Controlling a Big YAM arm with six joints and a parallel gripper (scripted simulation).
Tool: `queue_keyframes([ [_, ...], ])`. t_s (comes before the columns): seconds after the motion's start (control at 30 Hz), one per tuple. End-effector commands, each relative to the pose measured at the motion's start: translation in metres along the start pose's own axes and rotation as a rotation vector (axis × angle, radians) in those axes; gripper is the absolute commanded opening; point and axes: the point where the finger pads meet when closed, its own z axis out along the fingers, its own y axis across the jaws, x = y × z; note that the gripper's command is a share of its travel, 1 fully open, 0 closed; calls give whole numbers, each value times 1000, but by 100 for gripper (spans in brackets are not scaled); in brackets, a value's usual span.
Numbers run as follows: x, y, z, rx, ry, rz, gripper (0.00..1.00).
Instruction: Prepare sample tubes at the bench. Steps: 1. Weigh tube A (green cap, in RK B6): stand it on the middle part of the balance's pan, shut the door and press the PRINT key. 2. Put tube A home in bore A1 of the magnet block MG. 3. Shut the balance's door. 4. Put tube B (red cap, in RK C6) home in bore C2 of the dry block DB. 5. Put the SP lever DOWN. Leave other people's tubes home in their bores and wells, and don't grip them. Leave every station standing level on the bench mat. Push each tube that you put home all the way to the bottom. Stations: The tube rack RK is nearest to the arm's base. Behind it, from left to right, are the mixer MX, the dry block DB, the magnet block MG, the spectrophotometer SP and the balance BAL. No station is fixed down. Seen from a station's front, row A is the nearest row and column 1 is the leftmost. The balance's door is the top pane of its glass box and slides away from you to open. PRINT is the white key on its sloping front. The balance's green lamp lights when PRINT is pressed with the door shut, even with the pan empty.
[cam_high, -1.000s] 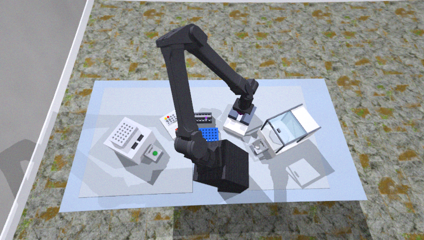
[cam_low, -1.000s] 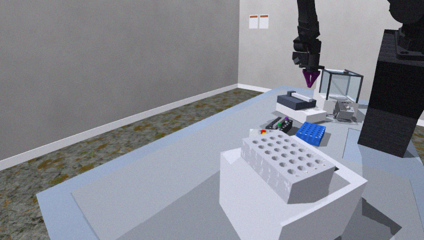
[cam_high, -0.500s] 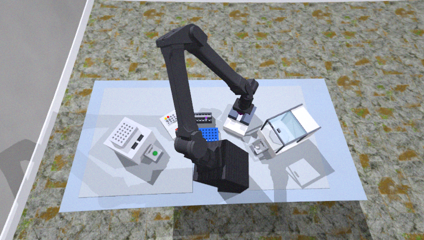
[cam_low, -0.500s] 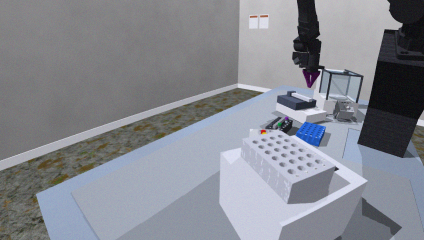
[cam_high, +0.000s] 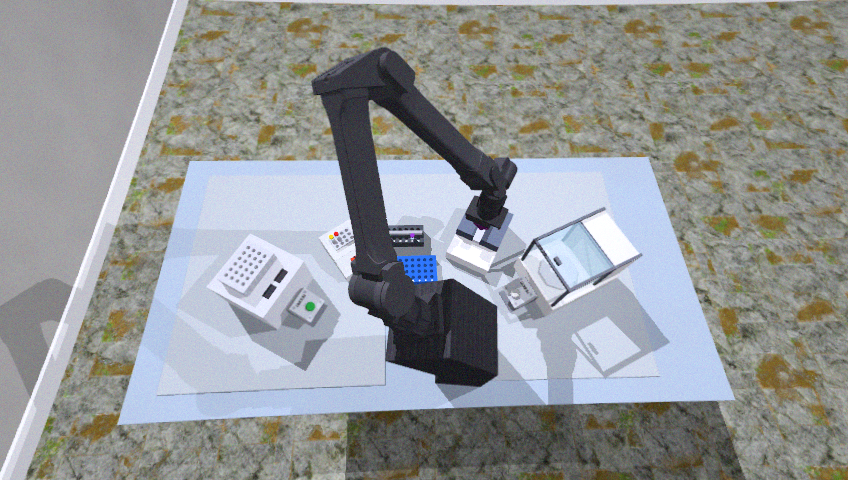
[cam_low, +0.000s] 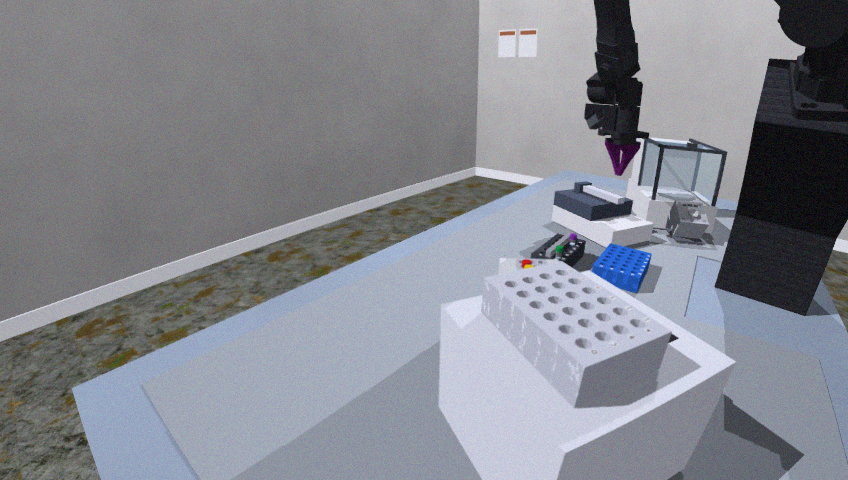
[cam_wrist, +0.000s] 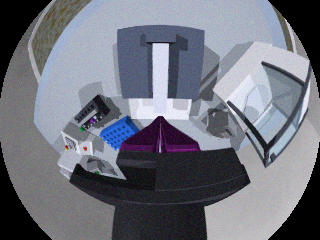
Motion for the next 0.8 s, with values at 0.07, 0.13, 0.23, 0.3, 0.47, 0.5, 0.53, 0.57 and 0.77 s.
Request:
queue_keyframes([
  [0.07, -9, 2, 14, 1, -9, -3, 0],
  [0.13, -6, 2, 18, 1, -5, 0, 0],
  [0.23, -6, 2, 20, 1, -5, 0, 0],
  [0.3, -8, 2, 23, 1, -8, -3, 0],
  [0.47, -8, 2, 31, 1, -8, -2, 0],
  [0.5, -7, 2, 33, 1, -7, -2, 0],
  [0.53, -6, 2, 35, 1, -5, -1, 0],
  [0.57, -5, 2, 36, 1, -4, 0, 0],
  [0.77, -7, 2, 45, 1, -6, -2, 0],
])
